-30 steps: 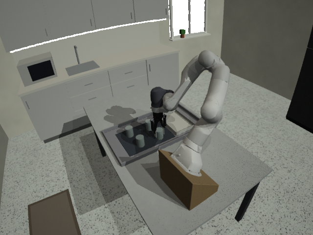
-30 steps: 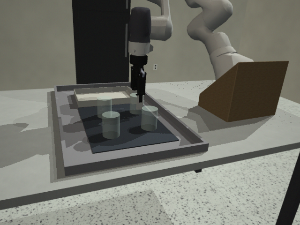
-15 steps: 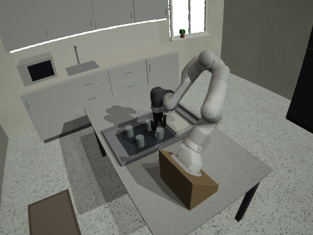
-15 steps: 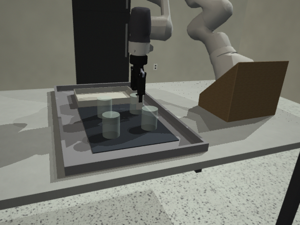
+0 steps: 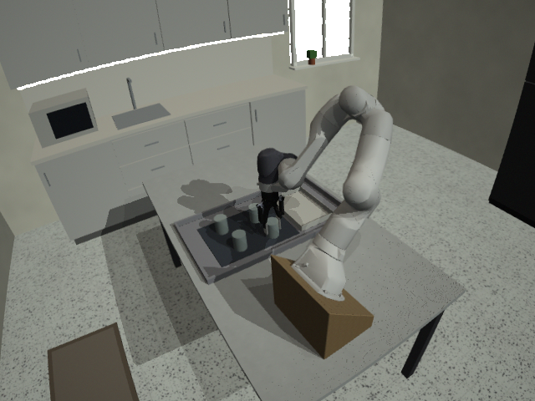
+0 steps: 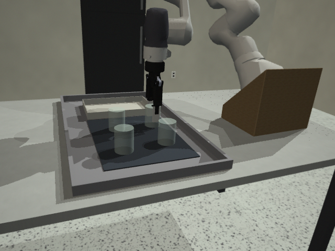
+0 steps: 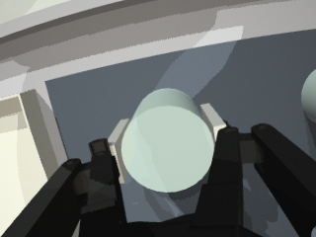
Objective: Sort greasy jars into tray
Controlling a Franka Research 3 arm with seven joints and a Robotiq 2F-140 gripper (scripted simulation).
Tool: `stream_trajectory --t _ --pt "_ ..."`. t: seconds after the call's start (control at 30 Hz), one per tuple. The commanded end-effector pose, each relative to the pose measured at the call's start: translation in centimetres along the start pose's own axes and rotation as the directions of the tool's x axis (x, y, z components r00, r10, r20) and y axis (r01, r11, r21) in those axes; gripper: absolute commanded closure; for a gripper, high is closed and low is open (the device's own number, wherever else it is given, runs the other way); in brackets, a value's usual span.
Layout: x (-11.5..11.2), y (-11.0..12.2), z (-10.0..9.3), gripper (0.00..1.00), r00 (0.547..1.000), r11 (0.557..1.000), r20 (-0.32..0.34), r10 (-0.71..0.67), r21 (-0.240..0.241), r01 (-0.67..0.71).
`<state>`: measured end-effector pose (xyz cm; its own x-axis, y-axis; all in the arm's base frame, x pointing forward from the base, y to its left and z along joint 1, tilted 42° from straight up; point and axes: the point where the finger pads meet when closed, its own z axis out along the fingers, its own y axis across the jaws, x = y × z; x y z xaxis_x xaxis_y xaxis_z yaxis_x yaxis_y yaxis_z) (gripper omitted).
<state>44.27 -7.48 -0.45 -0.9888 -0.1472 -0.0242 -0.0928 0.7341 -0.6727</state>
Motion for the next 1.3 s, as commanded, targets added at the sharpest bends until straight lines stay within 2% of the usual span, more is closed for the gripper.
stream_trajectory --t 0.0,1.07,1.1,1.27 --pt "-0.12 -0.02 0.03 0.64 1.0 1.0 0.002 0.004 -0.001 -0.004" --pt "-0.12 -0.02 0.03 0.67 1.0 1.0 0.002 0.004 -0.001 -0.004" --pt "-0.12 -0.02 0.03 1.0 1.0 1.0 0.002 0.004 -0.001 -0.004" --pt "-0.12 -0.02 0.03 1.0 1.0 1.0 0.002 0.004 -0.001 -0.004"
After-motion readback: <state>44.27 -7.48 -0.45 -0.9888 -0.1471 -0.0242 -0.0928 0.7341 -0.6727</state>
